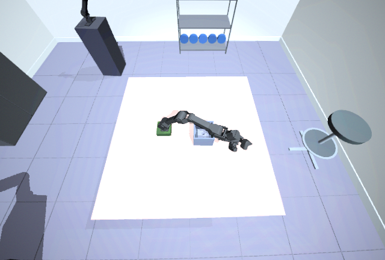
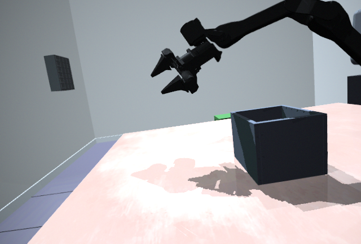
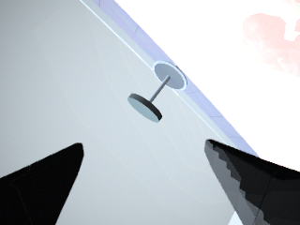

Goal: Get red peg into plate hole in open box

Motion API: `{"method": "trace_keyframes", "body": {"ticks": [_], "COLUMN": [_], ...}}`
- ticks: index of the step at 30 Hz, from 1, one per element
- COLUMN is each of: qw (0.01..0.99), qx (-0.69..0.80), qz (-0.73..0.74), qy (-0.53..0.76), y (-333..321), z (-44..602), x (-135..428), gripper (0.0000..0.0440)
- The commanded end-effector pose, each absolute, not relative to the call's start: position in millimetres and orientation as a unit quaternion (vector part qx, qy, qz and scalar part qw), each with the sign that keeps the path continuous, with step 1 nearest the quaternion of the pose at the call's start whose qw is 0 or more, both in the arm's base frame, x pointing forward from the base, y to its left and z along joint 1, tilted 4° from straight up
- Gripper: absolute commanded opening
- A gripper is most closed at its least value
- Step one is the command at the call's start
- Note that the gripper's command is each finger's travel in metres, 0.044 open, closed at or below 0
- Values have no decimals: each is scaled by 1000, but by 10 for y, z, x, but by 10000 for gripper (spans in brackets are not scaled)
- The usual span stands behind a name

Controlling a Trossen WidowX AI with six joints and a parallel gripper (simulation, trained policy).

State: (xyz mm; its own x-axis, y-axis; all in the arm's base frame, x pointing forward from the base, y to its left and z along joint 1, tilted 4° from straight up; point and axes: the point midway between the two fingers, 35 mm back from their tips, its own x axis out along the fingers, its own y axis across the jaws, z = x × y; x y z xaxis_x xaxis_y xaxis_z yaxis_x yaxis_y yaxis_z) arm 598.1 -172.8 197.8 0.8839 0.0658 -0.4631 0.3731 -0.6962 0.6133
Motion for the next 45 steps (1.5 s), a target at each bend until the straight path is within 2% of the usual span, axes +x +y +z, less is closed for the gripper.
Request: {"method": "trace_keyframes", "body": {"ticks": [1,13,26,35,45], "qw": [366,372,395,426,465], "qx": [892,851,776,706,624], "qz": [-219,-243,-270,-289,-315], "qy": [150,279,411,486,543], "y": [-1408,4,1196,1664,1799], "z": [1952,2029,2044,1979,1818], "x": [5926,5451,4467,3638,2805], "gripper": [440,440,437,431,425]}}
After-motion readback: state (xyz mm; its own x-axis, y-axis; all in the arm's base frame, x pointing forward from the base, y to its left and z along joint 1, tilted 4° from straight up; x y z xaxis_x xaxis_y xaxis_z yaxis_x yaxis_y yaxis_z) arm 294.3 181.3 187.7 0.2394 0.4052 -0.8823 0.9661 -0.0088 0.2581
